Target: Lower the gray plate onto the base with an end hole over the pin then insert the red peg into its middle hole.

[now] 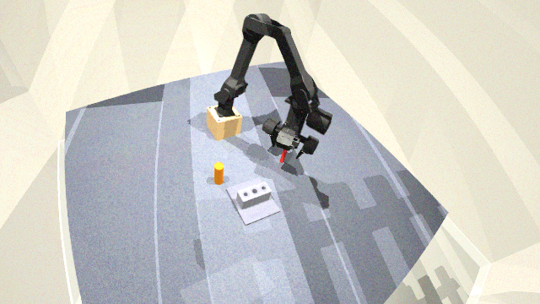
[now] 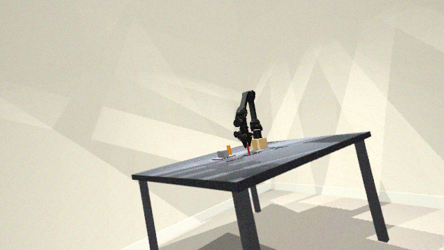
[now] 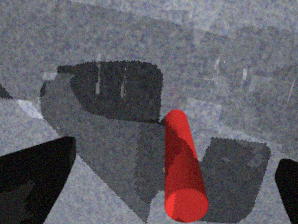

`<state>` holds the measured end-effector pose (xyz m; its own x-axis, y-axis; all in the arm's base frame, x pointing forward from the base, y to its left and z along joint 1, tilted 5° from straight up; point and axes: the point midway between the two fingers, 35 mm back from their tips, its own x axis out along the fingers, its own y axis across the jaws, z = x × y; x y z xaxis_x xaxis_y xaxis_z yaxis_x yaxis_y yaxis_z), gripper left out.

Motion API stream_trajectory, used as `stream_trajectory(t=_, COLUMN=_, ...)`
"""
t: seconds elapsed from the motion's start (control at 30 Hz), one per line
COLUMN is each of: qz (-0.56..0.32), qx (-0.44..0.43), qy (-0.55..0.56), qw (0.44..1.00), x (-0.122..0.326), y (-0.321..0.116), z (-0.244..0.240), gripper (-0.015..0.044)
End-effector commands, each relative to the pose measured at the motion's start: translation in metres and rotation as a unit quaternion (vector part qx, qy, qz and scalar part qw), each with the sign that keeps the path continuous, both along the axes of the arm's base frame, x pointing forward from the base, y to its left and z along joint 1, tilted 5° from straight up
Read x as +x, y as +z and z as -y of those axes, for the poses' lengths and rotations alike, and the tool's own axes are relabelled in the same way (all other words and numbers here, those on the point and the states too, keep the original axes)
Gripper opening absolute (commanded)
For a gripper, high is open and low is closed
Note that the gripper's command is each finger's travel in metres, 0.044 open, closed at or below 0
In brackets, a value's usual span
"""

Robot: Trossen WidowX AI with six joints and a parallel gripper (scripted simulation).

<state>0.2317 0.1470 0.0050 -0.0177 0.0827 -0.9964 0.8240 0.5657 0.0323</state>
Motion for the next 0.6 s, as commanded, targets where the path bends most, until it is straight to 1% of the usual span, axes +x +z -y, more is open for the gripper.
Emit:
stream_trajectory(t=0.0, qz=-0.002, qx=0.002, qy=-0.002, qw=1.000, x=-0.0017, y=-0.0058, z=-0.0007, gripper=0.0440)
stream_trajectory(t=0.17, qz=-0.002, qx=0.002, qy=-0.002, qw=1.000, x=-0.0024, y=-0.0113, z=-0.0010, gripper=0.0440)
stream_trajectory(t=0.57, qz=-0.002, qx=0.002, qy=-0.002, qw=1.000, x=-0.0024, y=-0.0113, z=-0.0010, gripper=0.0125)
